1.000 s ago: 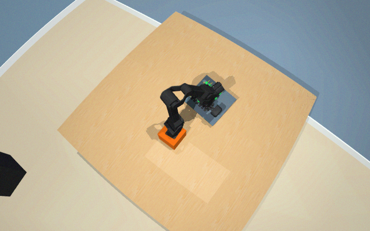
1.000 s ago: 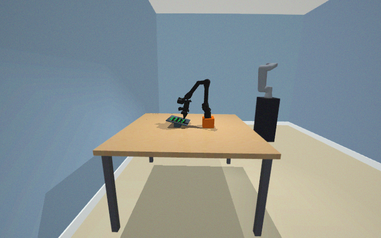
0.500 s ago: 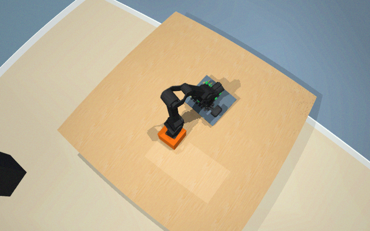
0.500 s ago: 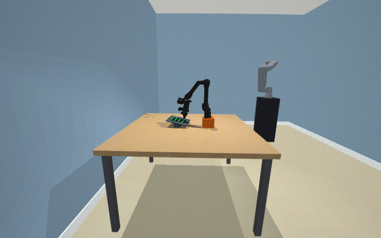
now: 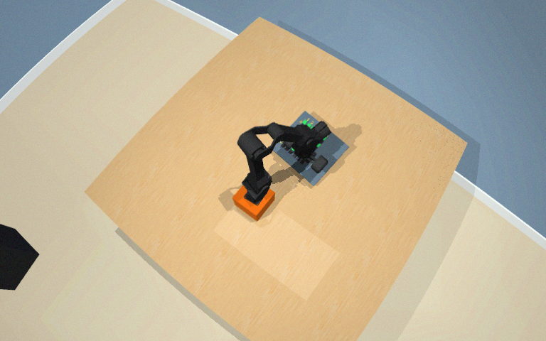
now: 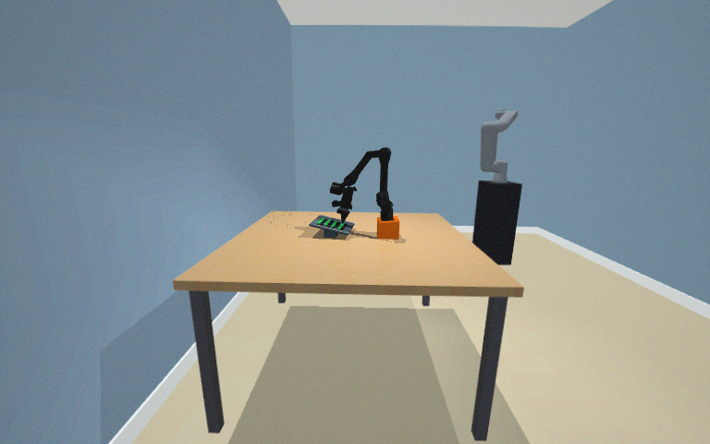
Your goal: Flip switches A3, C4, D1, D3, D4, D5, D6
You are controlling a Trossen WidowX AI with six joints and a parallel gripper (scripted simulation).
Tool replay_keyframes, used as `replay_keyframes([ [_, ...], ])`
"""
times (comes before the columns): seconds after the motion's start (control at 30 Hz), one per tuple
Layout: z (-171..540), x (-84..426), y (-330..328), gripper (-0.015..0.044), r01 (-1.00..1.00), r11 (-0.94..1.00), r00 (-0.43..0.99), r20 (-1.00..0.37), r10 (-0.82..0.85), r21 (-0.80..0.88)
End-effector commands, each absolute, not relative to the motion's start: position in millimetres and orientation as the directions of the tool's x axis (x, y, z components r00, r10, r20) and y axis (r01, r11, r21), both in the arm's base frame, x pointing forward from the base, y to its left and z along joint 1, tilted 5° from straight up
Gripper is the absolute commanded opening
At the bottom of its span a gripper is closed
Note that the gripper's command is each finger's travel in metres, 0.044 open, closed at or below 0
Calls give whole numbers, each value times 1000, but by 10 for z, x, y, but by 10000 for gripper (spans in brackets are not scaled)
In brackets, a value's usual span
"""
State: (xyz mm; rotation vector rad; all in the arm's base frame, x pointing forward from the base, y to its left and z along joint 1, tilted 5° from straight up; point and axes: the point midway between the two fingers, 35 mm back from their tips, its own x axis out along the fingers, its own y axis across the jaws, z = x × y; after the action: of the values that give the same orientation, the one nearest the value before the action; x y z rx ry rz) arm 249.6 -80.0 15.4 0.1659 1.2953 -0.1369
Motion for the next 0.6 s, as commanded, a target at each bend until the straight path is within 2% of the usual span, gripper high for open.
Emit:
replay_keyframes([
  [0.0,134,2484,-801,0,200,979,263,-965,-11,44],
  [0.3,123,2487,-801,0,200,979,263,-965,-11,44],
  [0.57,751,2292,-790,0,200,979,287,-958,-16,43],
])
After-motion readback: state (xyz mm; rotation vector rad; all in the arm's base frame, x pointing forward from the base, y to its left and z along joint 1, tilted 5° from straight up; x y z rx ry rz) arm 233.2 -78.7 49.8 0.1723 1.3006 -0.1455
